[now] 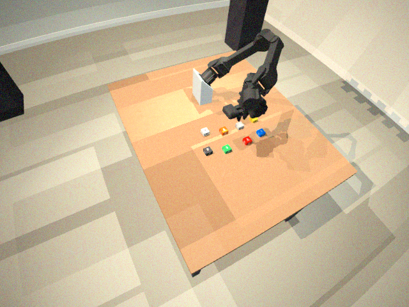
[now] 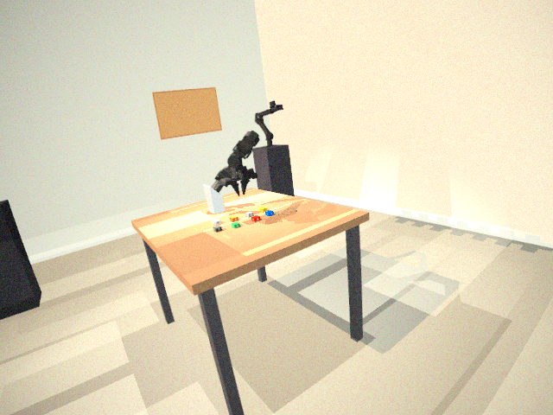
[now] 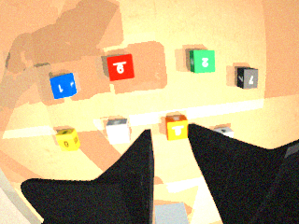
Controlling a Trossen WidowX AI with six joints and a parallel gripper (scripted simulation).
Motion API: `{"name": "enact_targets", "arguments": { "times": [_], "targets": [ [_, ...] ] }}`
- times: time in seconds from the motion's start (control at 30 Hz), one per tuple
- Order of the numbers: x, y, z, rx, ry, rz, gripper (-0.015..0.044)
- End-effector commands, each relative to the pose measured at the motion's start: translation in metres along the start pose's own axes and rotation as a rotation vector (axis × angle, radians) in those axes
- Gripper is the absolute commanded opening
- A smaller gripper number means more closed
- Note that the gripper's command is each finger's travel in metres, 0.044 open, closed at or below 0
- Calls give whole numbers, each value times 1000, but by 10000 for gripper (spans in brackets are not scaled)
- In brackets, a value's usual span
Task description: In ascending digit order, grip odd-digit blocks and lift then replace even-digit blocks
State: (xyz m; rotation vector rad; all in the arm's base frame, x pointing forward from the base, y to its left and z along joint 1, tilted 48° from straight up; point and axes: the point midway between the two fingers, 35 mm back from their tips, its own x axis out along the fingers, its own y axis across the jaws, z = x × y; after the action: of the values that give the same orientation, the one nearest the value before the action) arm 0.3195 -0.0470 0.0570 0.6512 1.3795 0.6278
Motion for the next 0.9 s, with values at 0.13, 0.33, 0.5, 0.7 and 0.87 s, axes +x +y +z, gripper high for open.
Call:
{"name": "enact_targets", "arguments": {
  "times": [0.13,0.33,0.5,0.7,0.87],
  "targets": [
    [9,57,-63,7,6,8,120],
    [21,57,-64,8,6,5,172],
    [88,59,-65,7,6,10,304],
    [91,59,-65,7,6,11,400],
    [98,59,-65,7,6,10,400]
  ]
}}
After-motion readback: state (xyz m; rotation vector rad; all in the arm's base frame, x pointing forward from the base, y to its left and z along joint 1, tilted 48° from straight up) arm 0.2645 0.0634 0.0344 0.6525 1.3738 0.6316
